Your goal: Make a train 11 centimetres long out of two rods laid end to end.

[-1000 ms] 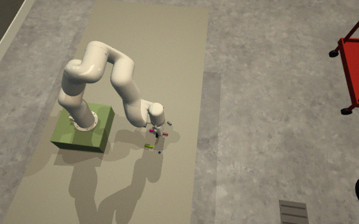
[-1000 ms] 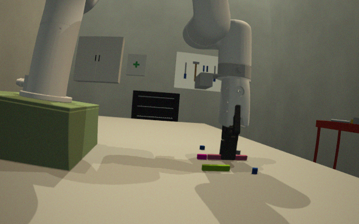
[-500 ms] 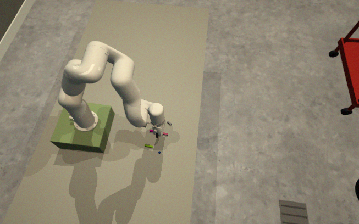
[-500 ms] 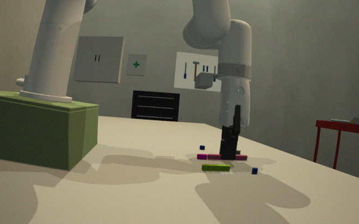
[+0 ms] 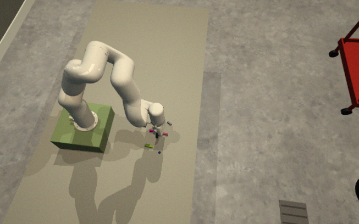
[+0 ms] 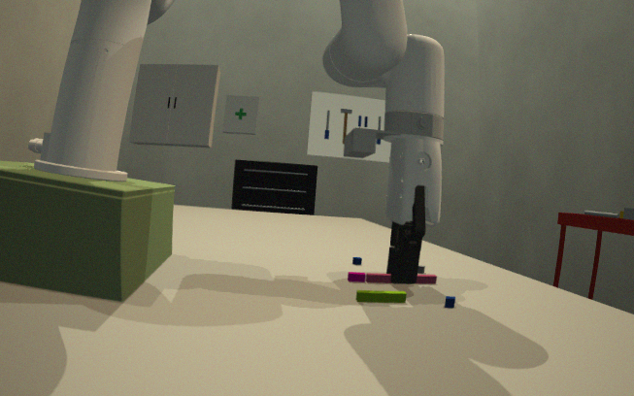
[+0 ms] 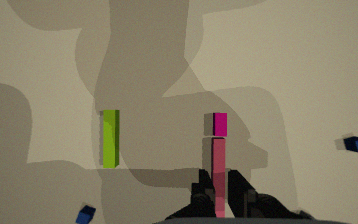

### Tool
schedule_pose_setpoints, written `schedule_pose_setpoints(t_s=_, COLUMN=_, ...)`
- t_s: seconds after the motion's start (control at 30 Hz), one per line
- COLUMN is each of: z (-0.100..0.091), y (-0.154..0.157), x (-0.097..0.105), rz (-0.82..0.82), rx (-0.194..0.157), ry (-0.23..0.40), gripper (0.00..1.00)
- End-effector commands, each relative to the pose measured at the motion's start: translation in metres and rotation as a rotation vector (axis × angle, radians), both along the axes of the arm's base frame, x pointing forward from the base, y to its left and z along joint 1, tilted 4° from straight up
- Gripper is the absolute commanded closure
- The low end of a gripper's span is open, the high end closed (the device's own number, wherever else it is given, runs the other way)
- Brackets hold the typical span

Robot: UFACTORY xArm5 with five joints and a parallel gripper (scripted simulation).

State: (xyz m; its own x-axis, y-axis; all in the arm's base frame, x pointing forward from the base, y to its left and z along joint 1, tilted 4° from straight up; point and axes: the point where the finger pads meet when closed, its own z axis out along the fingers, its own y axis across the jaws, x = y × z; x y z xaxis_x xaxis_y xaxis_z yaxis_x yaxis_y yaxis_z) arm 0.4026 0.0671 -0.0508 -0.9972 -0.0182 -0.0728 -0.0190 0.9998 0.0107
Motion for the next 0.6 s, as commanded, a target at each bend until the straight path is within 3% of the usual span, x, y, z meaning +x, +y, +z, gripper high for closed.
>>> schedule_pose_setpoints(t_s=0.0, z=0.001, y=0.0, x=0.001, rz=0.0, rx=0.0, ry=-0.003, gripper=0.76)
schedule_pose_setpoints(t_s=0.43, z=0.003, y=0.0, x=0.001, rz=0.0, rx=0.0, ry=-0.003, gripper=0.76)
schedule_pose_setpoints(t_s=0.57, z=0.011, y=-0.001, x=0.0, rz=0.0, rx=0.0, ry=-0.003, gripper=0.76)
